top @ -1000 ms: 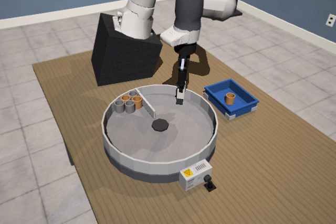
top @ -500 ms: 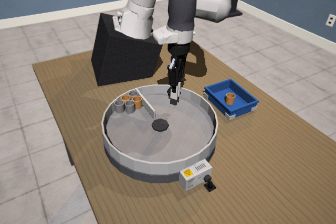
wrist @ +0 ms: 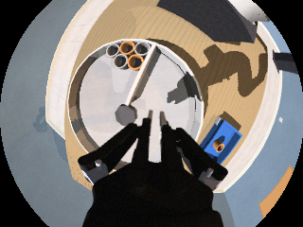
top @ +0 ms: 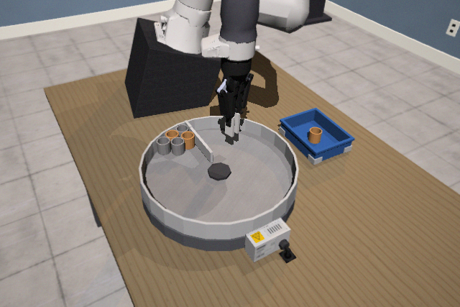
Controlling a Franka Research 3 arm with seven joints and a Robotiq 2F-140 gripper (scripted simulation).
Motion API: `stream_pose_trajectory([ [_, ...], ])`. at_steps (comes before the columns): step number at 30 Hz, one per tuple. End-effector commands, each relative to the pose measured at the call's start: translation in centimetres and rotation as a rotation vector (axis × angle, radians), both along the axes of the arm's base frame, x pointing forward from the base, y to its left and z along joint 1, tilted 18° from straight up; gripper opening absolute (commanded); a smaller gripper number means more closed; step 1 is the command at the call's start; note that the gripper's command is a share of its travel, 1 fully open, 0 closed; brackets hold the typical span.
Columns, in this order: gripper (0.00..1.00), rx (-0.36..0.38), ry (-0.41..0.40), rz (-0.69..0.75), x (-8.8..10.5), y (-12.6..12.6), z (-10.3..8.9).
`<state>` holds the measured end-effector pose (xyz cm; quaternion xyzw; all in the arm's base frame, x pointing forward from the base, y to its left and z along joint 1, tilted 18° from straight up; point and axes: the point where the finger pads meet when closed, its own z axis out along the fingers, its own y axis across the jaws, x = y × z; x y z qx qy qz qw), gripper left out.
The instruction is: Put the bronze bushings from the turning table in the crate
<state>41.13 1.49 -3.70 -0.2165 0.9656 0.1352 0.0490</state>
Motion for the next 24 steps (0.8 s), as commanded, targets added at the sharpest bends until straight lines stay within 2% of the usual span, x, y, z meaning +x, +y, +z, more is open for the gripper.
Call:
stream_pose_trajectory([
  [1,0.1,0.0,0.06,-0.136,-0.3,-0.2,-0.2],
  [24,0.1,0.017,0.185,-0.553,-1.6,-2.9,-1.1],
])
